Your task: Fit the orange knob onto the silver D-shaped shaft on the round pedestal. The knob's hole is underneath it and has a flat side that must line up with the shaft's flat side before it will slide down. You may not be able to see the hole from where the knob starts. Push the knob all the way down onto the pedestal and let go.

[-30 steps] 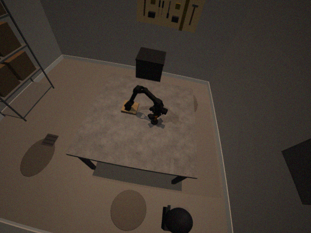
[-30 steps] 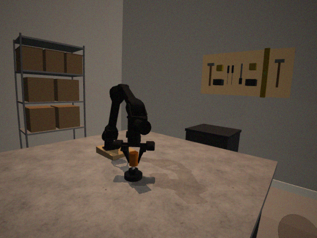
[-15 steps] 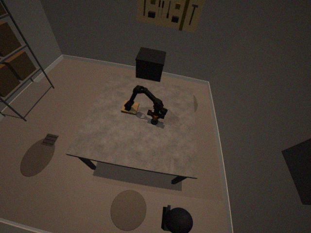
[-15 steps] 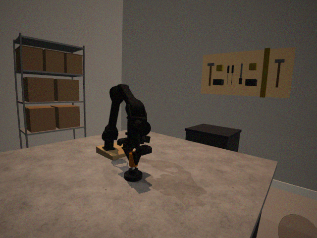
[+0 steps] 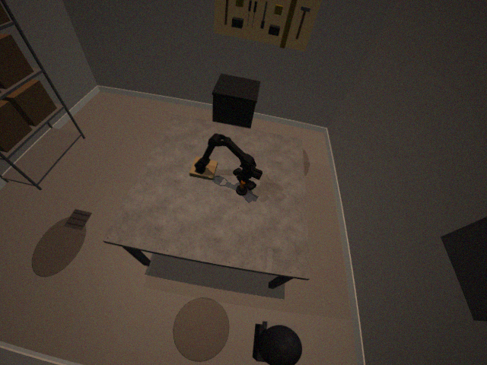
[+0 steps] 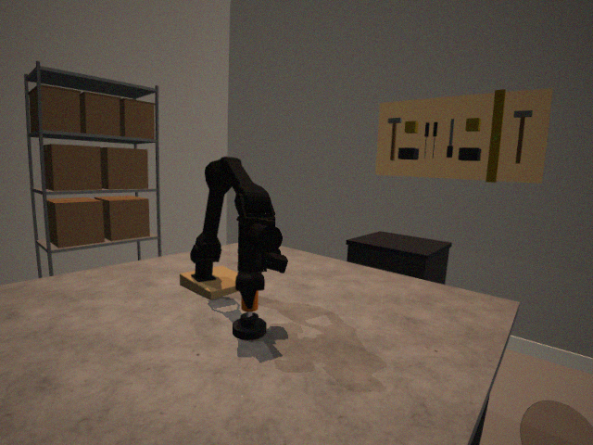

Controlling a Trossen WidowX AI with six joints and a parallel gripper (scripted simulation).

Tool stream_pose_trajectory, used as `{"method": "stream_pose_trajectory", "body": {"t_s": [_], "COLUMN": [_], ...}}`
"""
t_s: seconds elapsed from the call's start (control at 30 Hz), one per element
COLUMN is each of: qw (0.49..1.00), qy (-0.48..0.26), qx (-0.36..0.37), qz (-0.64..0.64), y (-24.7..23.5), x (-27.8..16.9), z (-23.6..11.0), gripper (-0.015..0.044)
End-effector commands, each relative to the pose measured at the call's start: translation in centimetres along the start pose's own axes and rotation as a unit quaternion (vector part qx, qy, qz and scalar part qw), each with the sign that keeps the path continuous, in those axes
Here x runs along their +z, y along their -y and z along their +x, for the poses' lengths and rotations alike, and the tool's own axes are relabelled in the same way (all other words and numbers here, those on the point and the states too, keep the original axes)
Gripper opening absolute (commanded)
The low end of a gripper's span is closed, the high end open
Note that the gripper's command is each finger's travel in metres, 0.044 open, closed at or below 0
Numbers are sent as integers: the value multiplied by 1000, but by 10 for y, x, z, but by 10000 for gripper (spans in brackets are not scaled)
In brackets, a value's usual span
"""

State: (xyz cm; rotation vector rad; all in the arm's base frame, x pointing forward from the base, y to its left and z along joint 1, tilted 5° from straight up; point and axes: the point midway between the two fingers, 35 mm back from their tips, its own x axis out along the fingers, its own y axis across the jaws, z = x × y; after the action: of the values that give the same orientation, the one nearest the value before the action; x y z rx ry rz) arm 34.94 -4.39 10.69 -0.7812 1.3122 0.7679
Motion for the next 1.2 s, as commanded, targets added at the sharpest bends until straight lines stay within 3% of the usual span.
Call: {"method": "stream_pose_trajectory", "body": {"t_s": [0.0,1.17], "qw": [1000,1000], "qy": [1,1], "qx": [-1,-1], "qz": [22,22], "y": [1,1], "x": [1,1], "z": [-1,-1], "gripper": [0,0]}}
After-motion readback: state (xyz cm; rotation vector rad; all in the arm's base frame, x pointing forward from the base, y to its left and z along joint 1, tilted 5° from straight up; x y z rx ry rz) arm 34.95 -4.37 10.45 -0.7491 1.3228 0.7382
